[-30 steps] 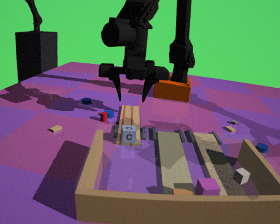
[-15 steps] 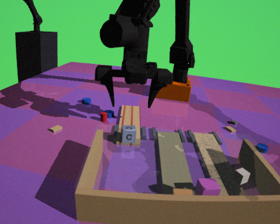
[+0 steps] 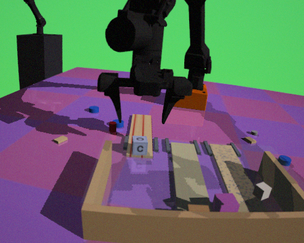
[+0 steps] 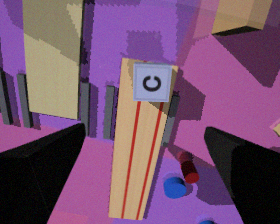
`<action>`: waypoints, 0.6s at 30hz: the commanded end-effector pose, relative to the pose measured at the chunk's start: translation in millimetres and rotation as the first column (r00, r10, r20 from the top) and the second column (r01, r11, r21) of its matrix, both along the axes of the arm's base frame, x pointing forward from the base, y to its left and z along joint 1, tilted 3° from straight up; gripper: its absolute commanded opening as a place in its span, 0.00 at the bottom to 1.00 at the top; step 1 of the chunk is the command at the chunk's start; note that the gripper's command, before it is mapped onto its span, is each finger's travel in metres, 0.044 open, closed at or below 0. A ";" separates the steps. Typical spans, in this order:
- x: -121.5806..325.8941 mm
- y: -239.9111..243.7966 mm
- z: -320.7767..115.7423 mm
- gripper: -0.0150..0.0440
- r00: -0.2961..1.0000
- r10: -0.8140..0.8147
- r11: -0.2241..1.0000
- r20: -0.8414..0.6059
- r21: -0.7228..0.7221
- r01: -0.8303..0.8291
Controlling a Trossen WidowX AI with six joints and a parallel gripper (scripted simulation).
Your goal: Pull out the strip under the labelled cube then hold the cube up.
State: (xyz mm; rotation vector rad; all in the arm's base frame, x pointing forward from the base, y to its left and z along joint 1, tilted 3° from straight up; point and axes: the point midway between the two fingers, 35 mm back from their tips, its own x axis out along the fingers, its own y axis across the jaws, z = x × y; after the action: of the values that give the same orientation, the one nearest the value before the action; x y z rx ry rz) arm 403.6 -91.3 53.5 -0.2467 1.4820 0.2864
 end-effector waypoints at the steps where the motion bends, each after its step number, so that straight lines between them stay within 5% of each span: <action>1: 14.2 2.7 4.5 1.00 1.000 -0.005 1.000 0.003 -0.003 0.005; 6: 29.4 5.7 9.0 1.00 1.000 -0.005 1.000 0.004 -0.002 0.005; 13: 30.6 5.9 0.4 0.69 1.000 -0.005 1.000 0.004 -0.002 0.005; 18: 31.4 6.1 -7.8 0.68 1.000 -0.005 1.000 0.004 -0.002 0.005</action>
State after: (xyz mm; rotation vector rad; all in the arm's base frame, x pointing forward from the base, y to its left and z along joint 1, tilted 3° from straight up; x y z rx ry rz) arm 435.0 -85.1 50.9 -0.2483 1.4750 0.2857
